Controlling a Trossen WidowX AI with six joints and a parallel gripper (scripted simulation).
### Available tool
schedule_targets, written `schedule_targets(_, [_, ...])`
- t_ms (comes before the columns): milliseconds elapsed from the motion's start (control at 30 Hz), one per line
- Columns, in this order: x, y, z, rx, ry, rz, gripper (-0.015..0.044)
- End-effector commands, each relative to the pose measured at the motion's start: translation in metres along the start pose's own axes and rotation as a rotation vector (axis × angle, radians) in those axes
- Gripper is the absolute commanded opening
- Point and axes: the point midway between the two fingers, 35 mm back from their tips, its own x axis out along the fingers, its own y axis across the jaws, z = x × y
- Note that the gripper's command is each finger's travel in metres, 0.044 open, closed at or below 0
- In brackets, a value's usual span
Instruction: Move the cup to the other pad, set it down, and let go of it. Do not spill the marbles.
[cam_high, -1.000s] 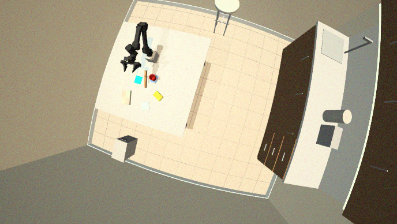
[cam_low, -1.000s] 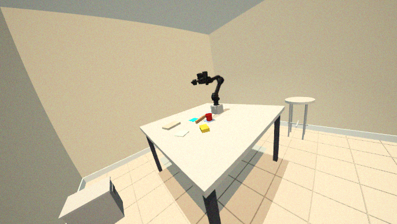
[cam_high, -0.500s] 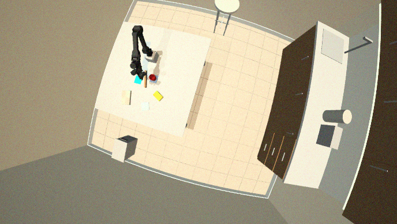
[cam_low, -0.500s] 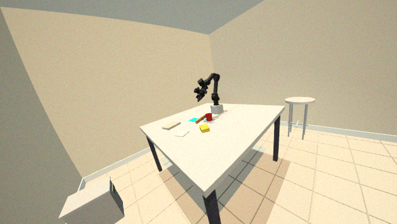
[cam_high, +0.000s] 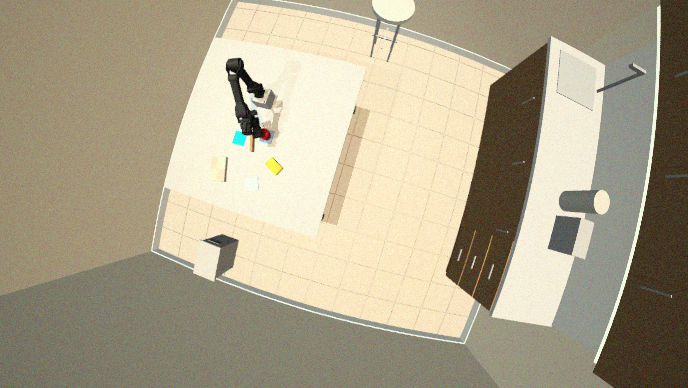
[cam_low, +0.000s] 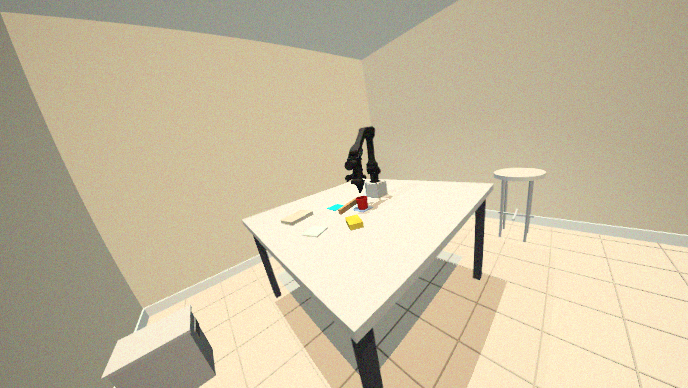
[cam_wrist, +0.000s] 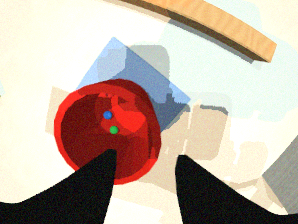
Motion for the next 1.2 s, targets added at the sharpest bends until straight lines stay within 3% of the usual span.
schedule_targets(0, [0.002,-0.003,-0.006,0.058,0.018,-0.052,0.0148])
schedule_targets(1167, [0.049,-0.004,-0.008,0.058,0.019,-0.052,0.0148])
